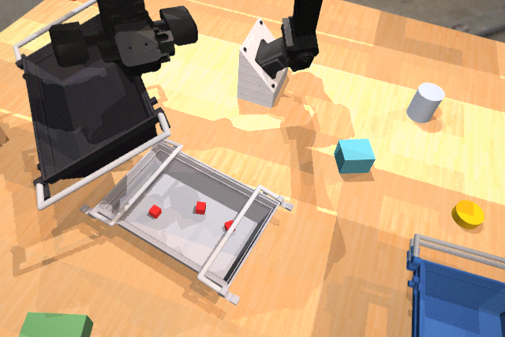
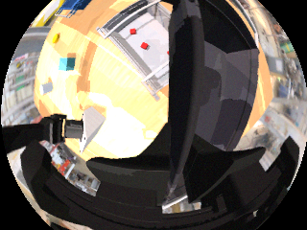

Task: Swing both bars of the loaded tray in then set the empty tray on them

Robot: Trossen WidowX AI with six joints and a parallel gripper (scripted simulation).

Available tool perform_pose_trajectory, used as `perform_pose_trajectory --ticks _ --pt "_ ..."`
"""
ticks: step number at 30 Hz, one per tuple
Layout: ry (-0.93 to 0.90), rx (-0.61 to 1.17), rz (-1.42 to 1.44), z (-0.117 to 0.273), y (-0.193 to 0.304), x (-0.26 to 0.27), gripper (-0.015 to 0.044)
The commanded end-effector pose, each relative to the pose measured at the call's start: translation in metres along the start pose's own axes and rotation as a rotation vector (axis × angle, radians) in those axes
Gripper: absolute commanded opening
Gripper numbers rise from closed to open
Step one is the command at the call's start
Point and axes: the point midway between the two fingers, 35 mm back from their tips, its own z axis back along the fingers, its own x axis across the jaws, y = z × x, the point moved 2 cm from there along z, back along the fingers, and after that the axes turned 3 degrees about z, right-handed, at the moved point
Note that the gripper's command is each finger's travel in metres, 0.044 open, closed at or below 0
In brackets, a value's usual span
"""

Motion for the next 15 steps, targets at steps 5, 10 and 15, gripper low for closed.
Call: perform_pose_trajectory --ticks 5,10,15 --pt "0.020 -0.021 0.135 0.001 -0.051 0.015 0.0000" --pt "0.012 -0.034 0.209 -0.005 -0.079 0.027 0.0000" --pt "0.002 -0.048 0.284 -0.011 -0.106 0.040 0.0000"
